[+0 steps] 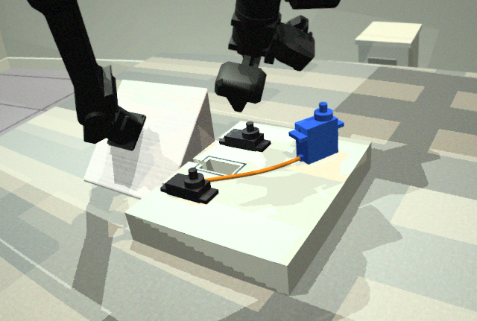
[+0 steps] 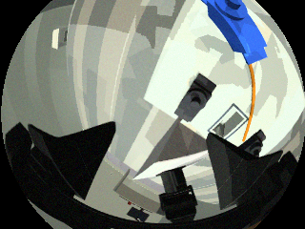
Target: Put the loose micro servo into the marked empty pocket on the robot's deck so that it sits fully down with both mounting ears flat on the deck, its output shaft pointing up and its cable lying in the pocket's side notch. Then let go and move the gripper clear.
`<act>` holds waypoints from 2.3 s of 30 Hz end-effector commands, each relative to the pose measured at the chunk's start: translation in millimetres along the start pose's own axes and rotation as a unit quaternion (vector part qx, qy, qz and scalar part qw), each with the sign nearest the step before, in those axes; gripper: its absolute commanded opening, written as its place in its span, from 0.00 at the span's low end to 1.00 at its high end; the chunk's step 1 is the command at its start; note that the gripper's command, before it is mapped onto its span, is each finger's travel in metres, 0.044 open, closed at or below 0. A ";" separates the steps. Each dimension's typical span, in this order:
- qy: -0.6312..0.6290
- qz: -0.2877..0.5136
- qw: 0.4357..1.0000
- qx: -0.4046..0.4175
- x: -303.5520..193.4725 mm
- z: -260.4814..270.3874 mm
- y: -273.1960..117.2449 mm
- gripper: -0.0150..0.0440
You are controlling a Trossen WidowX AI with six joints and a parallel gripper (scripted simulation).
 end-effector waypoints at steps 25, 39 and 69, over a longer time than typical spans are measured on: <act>-0.339 -0.017 0.909 -0.240 66.4 -39.8 -48.1 1.00; -0.339 -0.017 0.909 -0.240 71.9 -51.1 -24.8 1.00; -0.339 -0.017 0.909 -0.241 75.6 -59.5 -7.8 0.47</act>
Point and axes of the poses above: the point midway between the two fingers, 35 mm back from their tips, its own y axis out along the fingers, its own z axis across the jaws, x = y × z, the point moved 3 cm from there along -y, back along the fingers, and after that the axes turned 13 degrees about -y, right-handed, at the moved point
